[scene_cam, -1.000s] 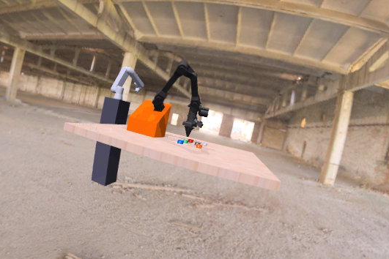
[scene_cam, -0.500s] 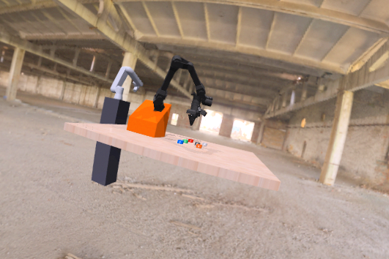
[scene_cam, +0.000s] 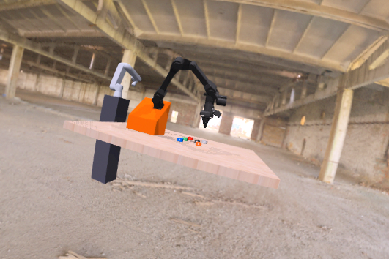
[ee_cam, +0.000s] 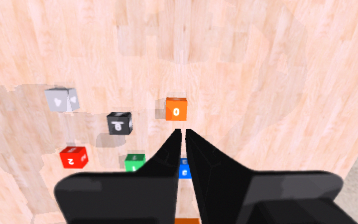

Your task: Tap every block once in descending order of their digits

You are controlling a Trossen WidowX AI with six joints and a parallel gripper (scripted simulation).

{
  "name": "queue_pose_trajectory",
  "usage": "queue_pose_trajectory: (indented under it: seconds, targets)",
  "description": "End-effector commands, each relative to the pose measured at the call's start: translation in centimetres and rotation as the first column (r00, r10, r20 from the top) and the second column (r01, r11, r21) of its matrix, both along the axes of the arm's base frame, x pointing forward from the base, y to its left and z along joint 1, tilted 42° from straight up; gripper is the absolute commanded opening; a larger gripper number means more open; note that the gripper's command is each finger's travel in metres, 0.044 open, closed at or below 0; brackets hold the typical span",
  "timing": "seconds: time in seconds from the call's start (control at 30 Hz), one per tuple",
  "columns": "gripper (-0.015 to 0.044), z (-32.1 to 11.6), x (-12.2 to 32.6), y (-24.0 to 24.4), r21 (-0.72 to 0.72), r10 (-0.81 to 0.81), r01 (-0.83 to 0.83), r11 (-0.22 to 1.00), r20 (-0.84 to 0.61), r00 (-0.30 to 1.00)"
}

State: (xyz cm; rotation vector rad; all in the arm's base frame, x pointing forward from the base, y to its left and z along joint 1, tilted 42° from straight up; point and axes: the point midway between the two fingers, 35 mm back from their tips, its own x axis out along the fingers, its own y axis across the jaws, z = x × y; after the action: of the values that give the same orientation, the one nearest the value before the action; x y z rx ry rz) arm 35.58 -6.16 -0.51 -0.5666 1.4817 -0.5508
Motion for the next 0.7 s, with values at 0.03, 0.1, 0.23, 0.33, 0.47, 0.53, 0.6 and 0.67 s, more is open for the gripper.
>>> queue_pose_trajectory:
  seconds: [0.03, 0.1, 0.23, 0.33, 0.47, 0.53, 0.6, 0.67]
  targets:
    - [0.0020, -4.8, -0.7, -4.8, -0.013, -0.013, 0.013, 1.000, -0.030, 0.999]
    - [0.0020, -5.0, -0.7, -5.0, -0.014, -0.013, 0.013, 1.000, -0.030, 0.999]
    - [0.0020, -5.0, -0.7, -5.0, -0.014, -0.013, 0.013, 1.000, -0.030, 0.999]
    - [0.0020, -5.3, -0.7, -5.3, -0.014, -0.013, 0.013, 1.000, -0.030, 0.999]
    - [0.0020, -5.8, -0.7, -5.7, -0.014, -0.013, 0.013, 1.000, -0.030, 0.999]
    - [0.0020, -6.0, -0.7, -5.9, -0.014, -0.013, 0.013, 1.000, -0.030, 0.999]
    - [0.0020, -6.2, -0.7, -6.1, -0.014, -0.013, 0.013, 1.000, -0.030, 0.999]
    - [0.0020, -6.5, -0.7, -6.3, -0.014, -0.013, 0.013, 1.000, -0.030, 0.999]
